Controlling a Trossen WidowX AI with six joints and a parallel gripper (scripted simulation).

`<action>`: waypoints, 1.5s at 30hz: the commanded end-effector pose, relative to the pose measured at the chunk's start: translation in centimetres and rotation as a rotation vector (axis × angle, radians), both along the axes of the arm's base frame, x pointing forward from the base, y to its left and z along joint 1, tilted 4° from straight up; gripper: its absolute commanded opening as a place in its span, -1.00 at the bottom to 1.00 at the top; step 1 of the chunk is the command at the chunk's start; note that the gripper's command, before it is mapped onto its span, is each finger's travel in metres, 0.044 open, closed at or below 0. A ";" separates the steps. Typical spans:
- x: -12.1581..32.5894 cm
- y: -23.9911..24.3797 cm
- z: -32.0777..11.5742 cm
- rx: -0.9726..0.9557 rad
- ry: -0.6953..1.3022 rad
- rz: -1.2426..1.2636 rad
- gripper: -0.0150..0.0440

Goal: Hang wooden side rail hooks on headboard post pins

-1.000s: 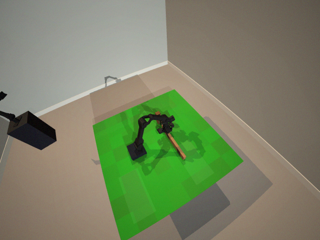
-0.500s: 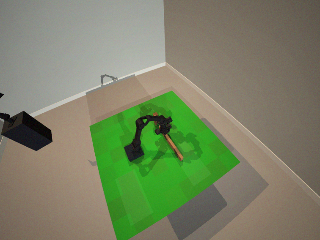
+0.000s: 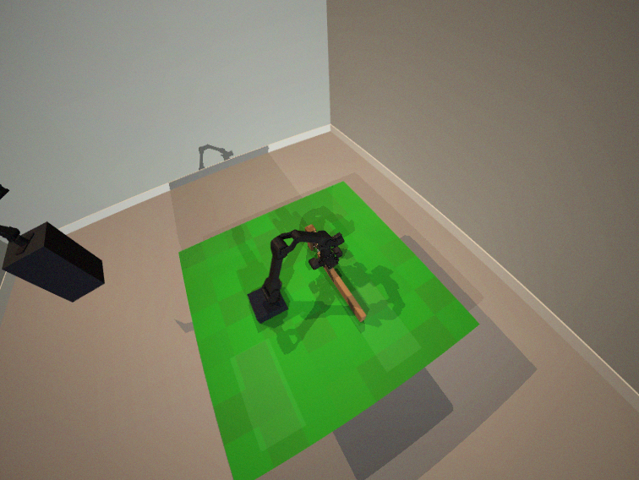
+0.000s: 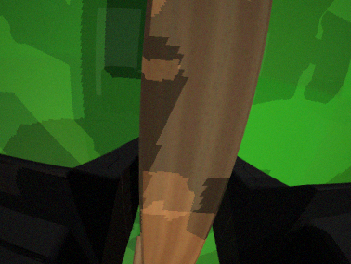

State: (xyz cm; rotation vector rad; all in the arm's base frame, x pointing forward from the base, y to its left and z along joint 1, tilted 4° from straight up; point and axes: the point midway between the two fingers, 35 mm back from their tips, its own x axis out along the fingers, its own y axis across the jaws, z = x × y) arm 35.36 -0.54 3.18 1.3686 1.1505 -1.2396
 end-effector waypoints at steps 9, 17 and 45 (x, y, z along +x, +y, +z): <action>0.3 -0.1 1.0 -0.005 -0.023 -0.001 -0.49; 0.3 -0.1 1.2 -0.005 -0.023 -0.001 -0.49; 0.2 -0.1 1.6 -0.005 -0.023 -0.001 -0.49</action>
